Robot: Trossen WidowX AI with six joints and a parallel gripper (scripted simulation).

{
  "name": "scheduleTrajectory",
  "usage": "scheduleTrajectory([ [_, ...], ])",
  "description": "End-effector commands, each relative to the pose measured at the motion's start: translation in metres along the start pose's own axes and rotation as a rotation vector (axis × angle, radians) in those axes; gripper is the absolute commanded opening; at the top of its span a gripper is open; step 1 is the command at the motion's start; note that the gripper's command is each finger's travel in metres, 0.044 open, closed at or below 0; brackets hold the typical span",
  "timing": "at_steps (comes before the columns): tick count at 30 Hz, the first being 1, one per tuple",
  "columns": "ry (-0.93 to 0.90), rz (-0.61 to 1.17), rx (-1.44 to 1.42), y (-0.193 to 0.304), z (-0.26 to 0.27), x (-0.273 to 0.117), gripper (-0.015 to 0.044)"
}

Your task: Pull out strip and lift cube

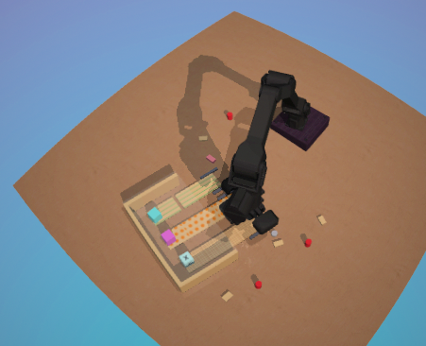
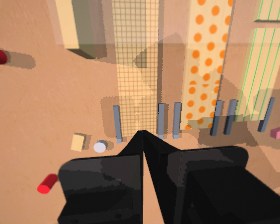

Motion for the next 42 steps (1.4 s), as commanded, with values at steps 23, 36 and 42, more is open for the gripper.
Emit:
scheduleTrajectory([
  [23,0.0,0.014,0.002,0.005,0.0,0.047,0.0],
  [36,0.0,0.014,0.002,0.006,0.0,0.058,0.0],
  [42,0.0,0.014,0.002,0.006,0.0,0.058,0.0],
])
Point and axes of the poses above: the point midway between the two fingers, 35 mm back from their tips, its own x axis out along the fingers, its own z axis across the jaws, y = z × x, the point moved 7 cm from there along -x, back along the fingers, and after that the axes turned 11 degrees about -x, right-handed, at the moved point
